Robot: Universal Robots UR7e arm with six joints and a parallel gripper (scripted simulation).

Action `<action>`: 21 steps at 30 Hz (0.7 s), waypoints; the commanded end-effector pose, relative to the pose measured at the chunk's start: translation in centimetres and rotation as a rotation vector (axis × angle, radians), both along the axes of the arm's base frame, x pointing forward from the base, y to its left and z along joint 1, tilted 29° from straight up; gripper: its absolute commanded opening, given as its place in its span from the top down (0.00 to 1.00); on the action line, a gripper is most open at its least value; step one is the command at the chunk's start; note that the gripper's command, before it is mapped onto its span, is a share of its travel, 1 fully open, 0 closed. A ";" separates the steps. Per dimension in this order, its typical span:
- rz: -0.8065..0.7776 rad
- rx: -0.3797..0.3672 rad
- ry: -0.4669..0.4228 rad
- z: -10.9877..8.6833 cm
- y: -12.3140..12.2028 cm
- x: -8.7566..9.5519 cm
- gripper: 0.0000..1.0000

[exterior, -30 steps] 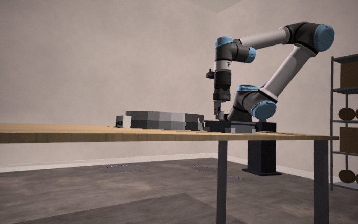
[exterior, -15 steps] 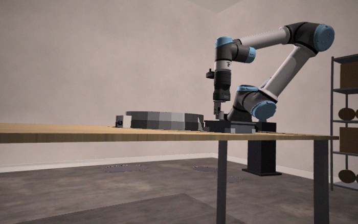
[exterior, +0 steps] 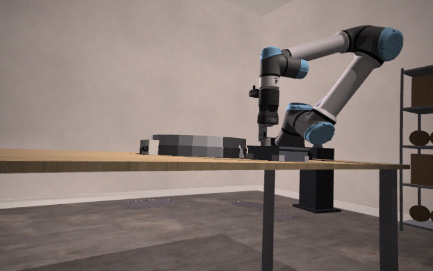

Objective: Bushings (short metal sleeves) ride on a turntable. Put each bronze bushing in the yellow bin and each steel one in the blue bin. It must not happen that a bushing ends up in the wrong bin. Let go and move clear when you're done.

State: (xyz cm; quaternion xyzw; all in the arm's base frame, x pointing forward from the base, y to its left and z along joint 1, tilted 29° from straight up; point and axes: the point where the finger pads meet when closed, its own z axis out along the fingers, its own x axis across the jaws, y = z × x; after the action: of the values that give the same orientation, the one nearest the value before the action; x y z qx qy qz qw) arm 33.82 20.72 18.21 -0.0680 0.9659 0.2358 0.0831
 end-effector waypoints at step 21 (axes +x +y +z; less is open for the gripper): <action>0.000 -0.001 0.003 -1.5 0.7 0.2 1.00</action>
State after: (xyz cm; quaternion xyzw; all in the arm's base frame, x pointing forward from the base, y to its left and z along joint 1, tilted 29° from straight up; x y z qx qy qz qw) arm 34.02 21.08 17.61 -0.0680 0.9658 0.2356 0.0844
